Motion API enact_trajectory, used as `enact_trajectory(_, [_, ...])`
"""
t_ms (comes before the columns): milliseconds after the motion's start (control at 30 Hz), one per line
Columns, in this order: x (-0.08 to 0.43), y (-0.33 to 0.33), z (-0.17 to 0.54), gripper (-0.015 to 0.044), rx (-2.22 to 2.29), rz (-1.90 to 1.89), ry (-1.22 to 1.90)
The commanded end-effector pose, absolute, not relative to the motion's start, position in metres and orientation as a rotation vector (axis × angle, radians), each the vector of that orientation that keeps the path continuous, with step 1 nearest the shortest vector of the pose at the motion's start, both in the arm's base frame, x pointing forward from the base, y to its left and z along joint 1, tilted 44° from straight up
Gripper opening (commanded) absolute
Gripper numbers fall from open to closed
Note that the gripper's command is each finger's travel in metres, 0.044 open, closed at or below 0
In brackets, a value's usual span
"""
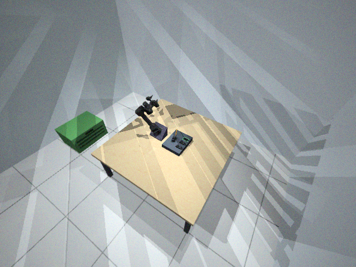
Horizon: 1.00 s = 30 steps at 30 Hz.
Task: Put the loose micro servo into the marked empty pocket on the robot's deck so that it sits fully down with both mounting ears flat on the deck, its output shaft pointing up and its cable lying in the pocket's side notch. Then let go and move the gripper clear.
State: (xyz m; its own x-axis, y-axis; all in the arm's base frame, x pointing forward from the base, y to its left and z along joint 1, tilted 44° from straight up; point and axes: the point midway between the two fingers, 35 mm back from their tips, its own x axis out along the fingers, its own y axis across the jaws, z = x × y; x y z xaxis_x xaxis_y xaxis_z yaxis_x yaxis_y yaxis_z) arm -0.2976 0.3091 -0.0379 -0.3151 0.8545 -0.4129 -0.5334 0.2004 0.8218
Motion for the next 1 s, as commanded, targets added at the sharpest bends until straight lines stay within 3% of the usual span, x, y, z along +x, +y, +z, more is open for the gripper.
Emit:
enact_trajectory(0, [-0.297, 0.31, -0.038, 0.0426, 0.353, 1.442, 1.241])
enact_trajectory(367, [-0.261, 0.335, -0.045, 0.044, 0.243, 1.383, 1.114])
enact_trajectory(967, [-0.125, 0.384, -0.063, 0.044, -0.264, 1.157, 0.78])
